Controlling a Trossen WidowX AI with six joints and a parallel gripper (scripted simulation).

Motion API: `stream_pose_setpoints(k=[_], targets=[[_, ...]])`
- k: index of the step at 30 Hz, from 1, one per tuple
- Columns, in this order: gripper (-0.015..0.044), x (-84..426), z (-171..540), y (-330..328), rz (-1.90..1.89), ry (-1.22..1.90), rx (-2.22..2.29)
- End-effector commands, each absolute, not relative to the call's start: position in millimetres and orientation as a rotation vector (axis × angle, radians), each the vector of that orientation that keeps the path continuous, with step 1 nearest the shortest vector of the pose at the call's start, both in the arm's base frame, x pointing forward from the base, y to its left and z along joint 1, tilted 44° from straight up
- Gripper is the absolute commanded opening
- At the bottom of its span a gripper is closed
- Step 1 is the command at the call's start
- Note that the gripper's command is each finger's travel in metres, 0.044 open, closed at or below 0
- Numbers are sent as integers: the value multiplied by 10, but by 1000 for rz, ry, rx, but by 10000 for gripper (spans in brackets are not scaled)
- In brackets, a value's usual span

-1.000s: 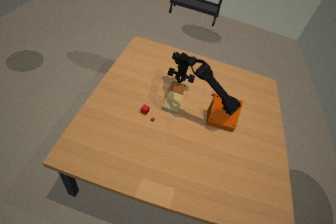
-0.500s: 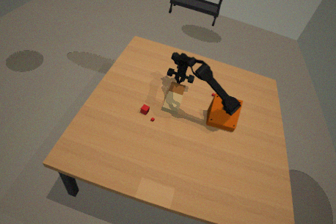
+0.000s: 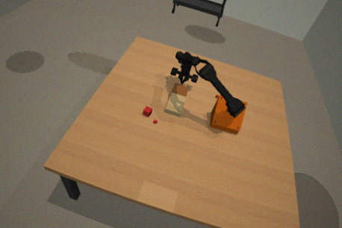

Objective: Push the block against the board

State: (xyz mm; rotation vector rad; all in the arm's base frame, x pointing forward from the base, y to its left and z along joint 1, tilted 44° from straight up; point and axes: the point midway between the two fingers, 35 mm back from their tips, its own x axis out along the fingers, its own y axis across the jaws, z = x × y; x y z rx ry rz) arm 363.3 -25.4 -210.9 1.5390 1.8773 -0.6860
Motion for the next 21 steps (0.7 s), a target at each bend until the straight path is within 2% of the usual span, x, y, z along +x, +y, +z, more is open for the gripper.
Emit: stream_pose_setpoints(k=[1, 13, 21], targets=[[0, 3615, -2180, -290, -689, 1887, 1532], [0, 3628, -2295, -411, -688, 1887, 1532], [0, 3733, -1871, -756, -690, 1885, 1530]])
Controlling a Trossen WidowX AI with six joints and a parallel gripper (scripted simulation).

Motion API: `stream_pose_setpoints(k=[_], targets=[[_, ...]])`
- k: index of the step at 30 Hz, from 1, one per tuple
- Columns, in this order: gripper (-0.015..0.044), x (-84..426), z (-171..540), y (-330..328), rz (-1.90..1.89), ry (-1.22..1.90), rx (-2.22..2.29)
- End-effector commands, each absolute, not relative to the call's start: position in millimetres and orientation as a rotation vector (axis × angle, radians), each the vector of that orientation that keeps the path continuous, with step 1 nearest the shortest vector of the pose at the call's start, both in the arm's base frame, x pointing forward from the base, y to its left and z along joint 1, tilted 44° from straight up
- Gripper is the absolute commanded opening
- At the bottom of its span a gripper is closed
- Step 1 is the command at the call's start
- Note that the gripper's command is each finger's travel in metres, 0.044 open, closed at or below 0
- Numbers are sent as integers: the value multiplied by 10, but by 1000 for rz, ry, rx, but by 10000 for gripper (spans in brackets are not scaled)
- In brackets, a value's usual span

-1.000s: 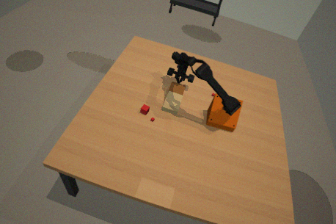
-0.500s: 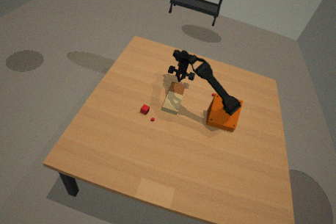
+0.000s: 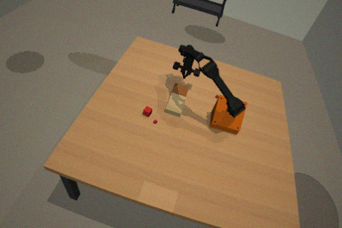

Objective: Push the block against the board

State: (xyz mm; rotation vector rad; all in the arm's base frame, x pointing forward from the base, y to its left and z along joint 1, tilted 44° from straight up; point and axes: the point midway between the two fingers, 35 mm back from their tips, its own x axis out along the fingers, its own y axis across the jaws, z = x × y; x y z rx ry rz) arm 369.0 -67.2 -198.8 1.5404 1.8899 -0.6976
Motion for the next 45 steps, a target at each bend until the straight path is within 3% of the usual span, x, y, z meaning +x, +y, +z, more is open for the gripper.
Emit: stream_pose_setpoints(k=[1, 45], targets=[[0, 3733, -1871, -756, -690, 1885, 1530], [0, 4297, -1109, 226, 571, 1663, 608]])
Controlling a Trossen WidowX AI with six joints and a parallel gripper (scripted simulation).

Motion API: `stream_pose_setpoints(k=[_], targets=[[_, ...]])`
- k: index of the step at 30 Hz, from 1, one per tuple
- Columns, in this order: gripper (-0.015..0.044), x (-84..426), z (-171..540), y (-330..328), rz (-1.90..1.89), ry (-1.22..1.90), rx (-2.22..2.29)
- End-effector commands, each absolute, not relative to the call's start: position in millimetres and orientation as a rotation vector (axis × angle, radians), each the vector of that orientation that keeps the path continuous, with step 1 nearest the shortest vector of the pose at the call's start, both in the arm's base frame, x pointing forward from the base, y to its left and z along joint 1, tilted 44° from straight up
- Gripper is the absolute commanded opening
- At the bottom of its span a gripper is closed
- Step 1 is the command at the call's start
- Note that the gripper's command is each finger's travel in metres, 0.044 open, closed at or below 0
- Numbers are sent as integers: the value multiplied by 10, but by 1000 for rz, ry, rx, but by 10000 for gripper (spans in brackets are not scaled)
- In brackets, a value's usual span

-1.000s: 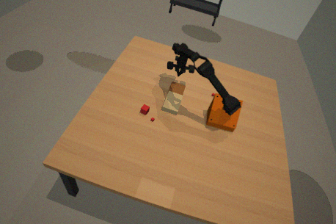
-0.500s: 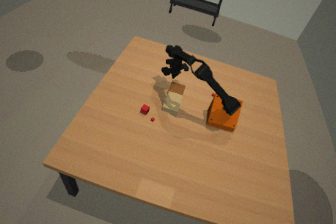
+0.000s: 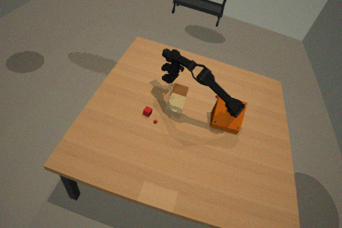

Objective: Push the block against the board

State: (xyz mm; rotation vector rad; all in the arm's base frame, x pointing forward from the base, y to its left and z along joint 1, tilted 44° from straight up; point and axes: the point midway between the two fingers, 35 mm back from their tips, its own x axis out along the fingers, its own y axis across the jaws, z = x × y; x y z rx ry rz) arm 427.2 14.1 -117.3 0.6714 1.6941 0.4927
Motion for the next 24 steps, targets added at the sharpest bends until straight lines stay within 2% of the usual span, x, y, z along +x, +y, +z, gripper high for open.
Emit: stream_pose_setpoints(k=[1, 6, 11, 24], targets=[[0, 4299, -1106, 231, 576, 1661, 604], [0, 4296, -1129, 252, 576, 1661, 604], [0, 4214, -1505, 607, 578, 1661, 607], [0, 4122, -1492, 601, 578, 1662, 607]])
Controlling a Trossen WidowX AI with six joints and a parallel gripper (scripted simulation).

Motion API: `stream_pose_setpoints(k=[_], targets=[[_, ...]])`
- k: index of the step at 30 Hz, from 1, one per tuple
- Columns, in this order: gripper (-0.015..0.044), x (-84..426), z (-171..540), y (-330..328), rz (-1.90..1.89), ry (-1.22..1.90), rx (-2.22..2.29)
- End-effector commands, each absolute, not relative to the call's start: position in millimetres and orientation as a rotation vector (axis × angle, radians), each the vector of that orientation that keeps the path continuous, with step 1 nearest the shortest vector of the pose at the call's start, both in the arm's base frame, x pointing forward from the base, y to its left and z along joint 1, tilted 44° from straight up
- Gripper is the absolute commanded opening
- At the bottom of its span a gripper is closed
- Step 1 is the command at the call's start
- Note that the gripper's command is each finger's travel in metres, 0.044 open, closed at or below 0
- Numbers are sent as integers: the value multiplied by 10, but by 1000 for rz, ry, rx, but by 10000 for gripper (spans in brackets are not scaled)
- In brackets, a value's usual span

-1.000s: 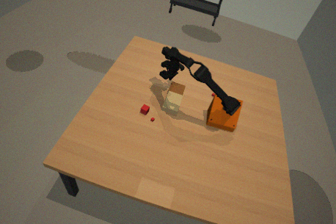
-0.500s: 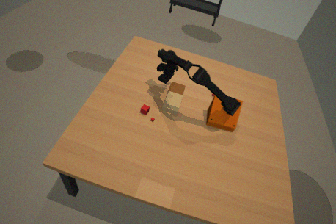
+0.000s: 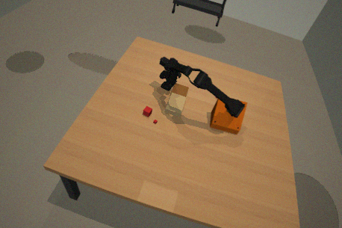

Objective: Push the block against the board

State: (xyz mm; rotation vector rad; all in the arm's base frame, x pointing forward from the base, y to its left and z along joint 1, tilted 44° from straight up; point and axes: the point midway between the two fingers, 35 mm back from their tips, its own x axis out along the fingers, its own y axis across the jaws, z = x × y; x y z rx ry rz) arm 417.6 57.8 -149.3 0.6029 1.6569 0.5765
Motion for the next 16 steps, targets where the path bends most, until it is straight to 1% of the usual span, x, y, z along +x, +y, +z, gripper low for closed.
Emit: stream_pose_setpoints(k=[1, 8, 16], targets=[[0, 4107, -1490, 600, 578, 1662, 607], [0, 3998, -1475, 595, 578, 1662, 607], [0, 4088, -1489, 596, 578, 1662, 607]])
